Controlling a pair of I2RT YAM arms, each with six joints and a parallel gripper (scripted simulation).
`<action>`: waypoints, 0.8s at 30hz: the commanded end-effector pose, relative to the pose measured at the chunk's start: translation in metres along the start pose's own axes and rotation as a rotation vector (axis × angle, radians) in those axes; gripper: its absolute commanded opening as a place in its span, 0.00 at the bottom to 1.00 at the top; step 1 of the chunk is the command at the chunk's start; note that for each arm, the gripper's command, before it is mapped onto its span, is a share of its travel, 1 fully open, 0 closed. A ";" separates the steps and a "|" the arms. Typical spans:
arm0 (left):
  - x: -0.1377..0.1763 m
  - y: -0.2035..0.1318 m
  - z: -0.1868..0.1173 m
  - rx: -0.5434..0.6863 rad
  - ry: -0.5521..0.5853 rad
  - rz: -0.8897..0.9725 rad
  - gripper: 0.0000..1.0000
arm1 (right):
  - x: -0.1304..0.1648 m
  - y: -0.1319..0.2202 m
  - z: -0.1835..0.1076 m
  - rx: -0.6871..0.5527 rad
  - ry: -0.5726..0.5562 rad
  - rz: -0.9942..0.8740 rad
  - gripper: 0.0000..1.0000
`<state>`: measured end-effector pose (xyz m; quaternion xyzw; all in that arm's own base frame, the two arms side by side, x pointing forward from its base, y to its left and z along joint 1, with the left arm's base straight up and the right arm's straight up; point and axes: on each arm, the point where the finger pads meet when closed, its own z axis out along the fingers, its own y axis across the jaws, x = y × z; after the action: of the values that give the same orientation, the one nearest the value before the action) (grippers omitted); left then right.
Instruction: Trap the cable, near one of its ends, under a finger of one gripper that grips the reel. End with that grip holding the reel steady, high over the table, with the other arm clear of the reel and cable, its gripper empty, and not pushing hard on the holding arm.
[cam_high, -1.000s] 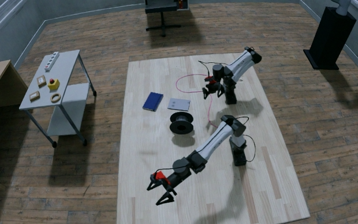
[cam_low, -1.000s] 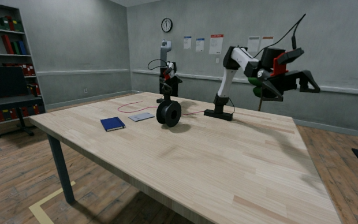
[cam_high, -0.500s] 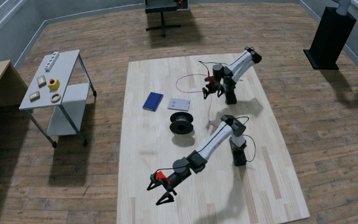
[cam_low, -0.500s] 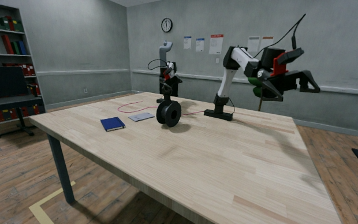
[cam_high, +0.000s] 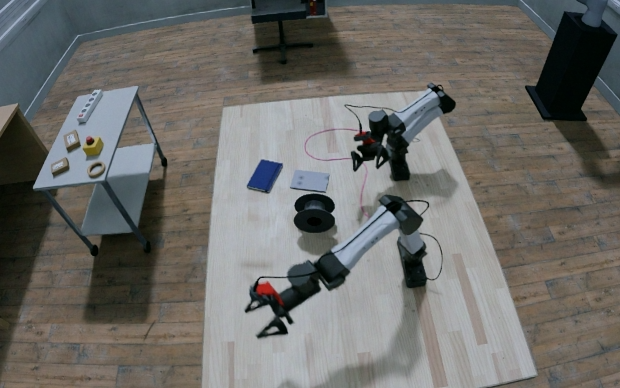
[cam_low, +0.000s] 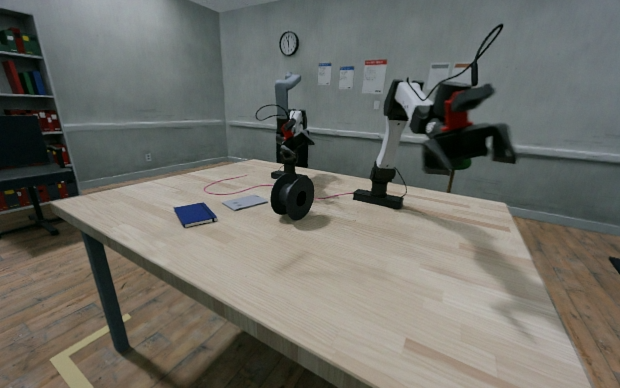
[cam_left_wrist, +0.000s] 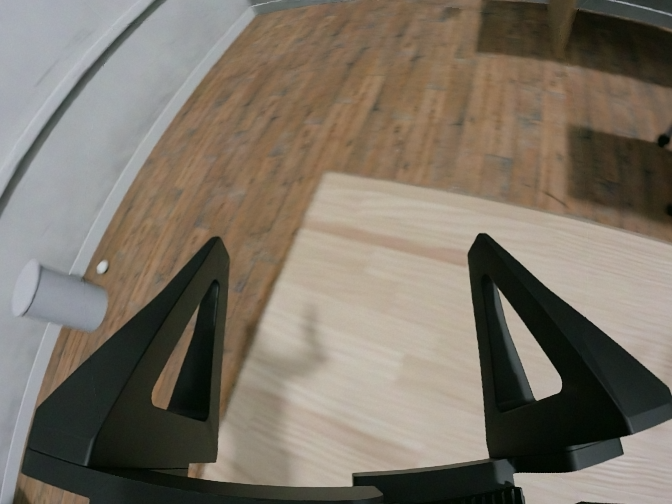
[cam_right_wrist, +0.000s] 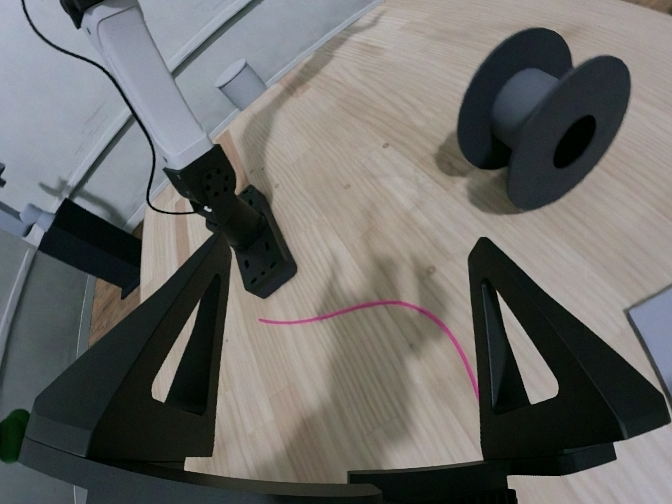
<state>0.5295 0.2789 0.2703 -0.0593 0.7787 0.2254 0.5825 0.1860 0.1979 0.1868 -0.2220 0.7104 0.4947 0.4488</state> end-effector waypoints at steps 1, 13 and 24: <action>-0.050 -0.056 -0.020 0.085 -0.077 -0.008 1.00 | 0.004 -0.009 -0.011 0.069 0.027 0.027 1.00; -0.120 -0.270 -0.101 0.463 -0.184 0.000 1.00 | 0.012 -0.028 -0.062 0.259 0.021 0.064 1.00; -0.149 -0.399 -0.210 0.742 -0.244 0.006 1.00 | 0.007 -0.054 -0.093 0.434 -0.022 0.056 1.00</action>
<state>0.5536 -0.1651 0.3086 0.1834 0.7509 -0.0441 0.6329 0.1932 0.1035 0.1561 -0.0812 0.7947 0.3611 0.4811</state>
